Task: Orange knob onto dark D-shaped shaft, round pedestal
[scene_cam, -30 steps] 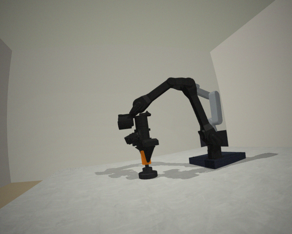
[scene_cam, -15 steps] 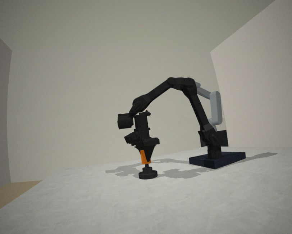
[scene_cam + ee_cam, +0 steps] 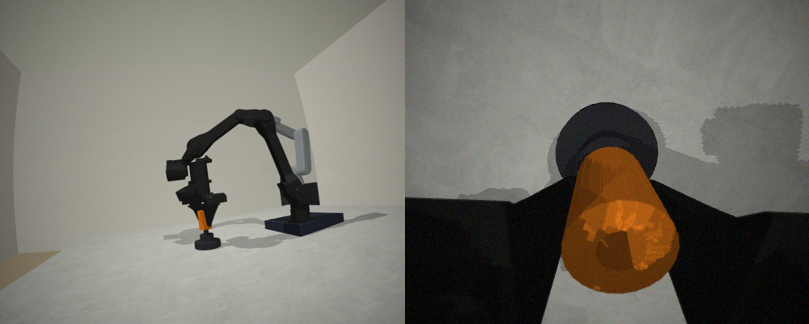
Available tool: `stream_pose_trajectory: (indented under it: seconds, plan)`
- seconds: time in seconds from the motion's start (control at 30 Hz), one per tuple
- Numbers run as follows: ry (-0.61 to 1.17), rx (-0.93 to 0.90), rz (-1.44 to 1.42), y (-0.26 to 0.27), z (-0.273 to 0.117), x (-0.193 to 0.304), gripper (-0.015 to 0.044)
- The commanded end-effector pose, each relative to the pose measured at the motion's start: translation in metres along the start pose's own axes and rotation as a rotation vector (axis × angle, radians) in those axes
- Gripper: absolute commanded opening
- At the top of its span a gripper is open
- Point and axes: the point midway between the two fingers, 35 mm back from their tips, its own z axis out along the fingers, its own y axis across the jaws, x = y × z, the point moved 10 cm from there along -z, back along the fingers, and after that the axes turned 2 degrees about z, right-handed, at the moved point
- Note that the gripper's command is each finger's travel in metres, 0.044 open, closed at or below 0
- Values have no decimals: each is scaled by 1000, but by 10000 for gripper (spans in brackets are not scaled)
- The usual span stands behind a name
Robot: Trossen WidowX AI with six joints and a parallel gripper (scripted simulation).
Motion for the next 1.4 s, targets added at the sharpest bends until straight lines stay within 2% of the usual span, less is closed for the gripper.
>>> stream_pose_trajectory:
  seconds: [0.0, 0.63, 0.9, 1.37]
  plan:
    - [0, 2, -5, 0, 0, 0, 0]
    - [-1, 2, -5, -1, -4, 0, 0]
    - [0, 2, -214, 0, -2, 0, 0]
    - [0, 2, -214, 0, 1, 0, 0]
